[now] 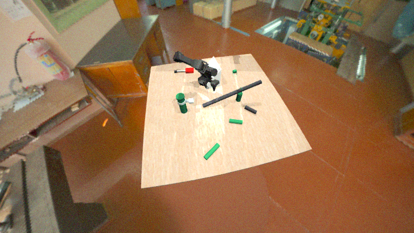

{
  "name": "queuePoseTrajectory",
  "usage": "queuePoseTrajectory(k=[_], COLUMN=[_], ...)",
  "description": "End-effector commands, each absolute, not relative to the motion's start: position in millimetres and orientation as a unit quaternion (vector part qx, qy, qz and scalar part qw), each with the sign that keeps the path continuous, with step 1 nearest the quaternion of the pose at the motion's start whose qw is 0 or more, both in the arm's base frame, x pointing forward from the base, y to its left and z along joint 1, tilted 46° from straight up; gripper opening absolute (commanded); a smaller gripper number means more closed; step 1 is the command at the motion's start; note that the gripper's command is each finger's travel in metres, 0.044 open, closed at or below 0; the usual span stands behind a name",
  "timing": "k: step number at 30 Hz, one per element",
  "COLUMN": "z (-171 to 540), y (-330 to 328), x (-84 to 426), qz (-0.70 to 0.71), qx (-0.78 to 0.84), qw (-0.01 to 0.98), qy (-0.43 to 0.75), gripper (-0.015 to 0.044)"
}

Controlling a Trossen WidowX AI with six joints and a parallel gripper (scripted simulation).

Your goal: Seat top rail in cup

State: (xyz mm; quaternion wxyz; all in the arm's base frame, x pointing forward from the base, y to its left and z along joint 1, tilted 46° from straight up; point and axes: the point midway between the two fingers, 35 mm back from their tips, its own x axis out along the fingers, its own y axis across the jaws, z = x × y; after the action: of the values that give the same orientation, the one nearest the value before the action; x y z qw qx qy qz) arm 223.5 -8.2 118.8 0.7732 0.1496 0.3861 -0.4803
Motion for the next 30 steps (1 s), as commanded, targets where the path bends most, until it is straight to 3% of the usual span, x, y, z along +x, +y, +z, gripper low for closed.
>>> queuePoseTrajectory(k=[1,18,30], z=[151.3,152.7,187.6], y=[39.2,36.9,-15.6], x=[249.7,250.2,255.1], qz=[-0.327,-0.321,-0.154], qx=[-0.256,-0.267,-0.498], qw=[0.811,0.807,0.681], qy=[0.411,0.417,0.514], gripper=[0.0440,0.0440,0.0440])
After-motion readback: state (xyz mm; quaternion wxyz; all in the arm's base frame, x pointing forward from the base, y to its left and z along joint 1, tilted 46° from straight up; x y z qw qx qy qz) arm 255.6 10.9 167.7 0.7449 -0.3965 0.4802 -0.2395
